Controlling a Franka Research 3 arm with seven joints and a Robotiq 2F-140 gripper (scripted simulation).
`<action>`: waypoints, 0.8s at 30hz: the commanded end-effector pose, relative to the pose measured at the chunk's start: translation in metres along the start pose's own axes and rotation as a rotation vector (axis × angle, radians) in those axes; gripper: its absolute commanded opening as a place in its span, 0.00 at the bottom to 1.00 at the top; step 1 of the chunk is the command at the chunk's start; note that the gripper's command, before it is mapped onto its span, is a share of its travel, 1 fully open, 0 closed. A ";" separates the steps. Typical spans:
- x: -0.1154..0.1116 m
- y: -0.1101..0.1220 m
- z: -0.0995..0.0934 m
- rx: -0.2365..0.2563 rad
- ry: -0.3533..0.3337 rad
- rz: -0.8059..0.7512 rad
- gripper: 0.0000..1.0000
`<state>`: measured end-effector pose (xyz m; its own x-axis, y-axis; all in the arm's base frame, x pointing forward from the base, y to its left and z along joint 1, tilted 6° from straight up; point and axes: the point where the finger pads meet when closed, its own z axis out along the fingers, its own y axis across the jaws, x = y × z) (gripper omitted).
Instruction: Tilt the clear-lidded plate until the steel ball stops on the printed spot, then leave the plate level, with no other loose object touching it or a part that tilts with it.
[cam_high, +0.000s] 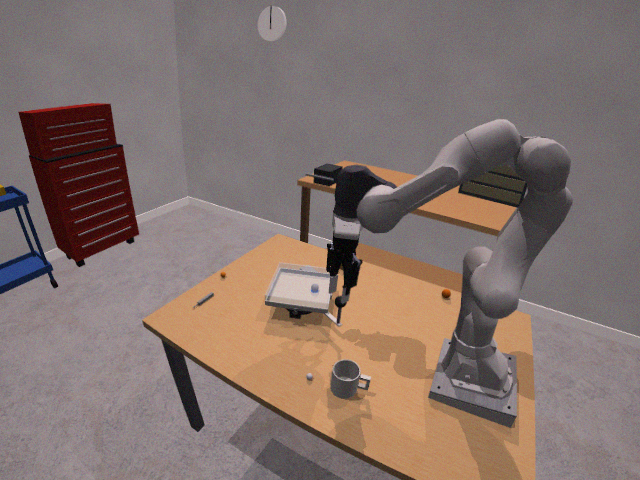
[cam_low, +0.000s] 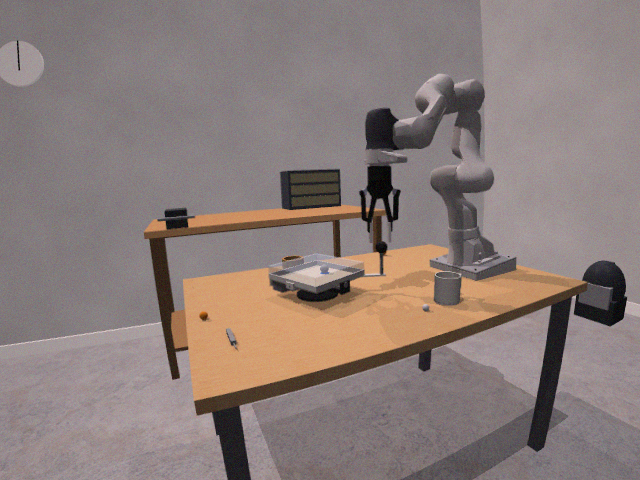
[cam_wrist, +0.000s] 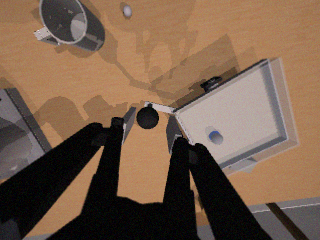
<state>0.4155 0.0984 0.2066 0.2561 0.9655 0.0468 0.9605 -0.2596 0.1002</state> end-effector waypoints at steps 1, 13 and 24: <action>-0.002 -0.004 -0.003 0.011 -0.007 0.008 0.36; -0.002 -0.003 -0.010 0.011 -0.007 0.008 0.36; -0.002 -0.003 -0.011 0.011 -0.007 0.008 1.00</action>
<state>0.4112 0.0967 0.2159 0.2580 0.9653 0.0400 0.9612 -0.2606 0.0905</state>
